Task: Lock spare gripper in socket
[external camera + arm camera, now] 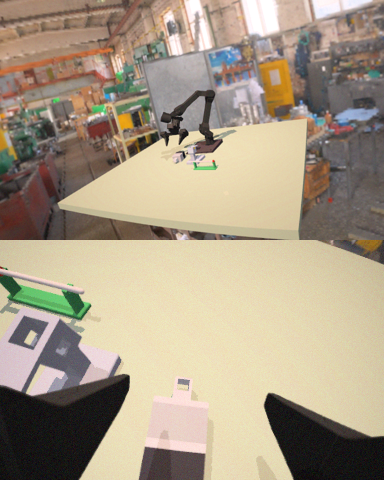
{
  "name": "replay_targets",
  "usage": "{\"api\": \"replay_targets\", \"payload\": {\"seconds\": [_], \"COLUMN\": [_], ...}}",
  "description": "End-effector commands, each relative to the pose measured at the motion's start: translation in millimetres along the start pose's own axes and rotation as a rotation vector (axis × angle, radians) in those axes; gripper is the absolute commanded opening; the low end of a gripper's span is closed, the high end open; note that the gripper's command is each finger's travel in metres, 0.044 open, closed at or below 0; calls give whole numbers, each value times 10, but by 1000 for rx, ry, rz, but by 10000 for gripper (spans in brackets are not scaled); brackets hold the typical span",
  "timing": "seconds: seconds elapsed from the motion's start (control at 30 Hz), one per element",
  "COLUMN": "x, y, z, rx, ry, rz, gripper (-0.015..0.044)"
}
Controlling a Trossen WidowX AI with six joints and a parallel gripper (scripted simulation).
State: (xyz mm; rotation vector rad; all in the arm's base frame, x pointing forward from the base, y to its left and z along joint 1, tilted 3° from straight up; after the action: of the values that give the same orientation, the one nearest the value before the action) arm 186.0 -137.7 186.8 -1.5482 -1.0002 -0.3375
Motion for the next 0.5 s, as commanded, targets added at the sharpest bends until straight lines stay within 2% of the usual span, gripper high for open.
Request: {"api": "replay_targets", "payload": {"seconds": [0.0,0.47], "x": [-161,-379], "y": [143,357], "z": [64,146], "rx": [9,10], "ry": [10,11], "rz": [2,2], "gripper": [440,440]}}
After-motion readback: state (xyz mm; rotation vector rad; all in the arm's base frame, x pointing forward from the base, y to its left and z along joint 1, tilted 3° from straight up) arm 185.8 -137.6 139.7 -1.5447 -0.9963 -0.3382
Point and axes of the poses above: the point midway between the two fingers, 35 mm back from their tips, its own y axis out along the fingers, its own z axis across the jaws, x = y × z, the point moved 7 cm from there along -y, back along the fingers, and after that the axes turned 15 degrees about -y, right-handed, at the moved point
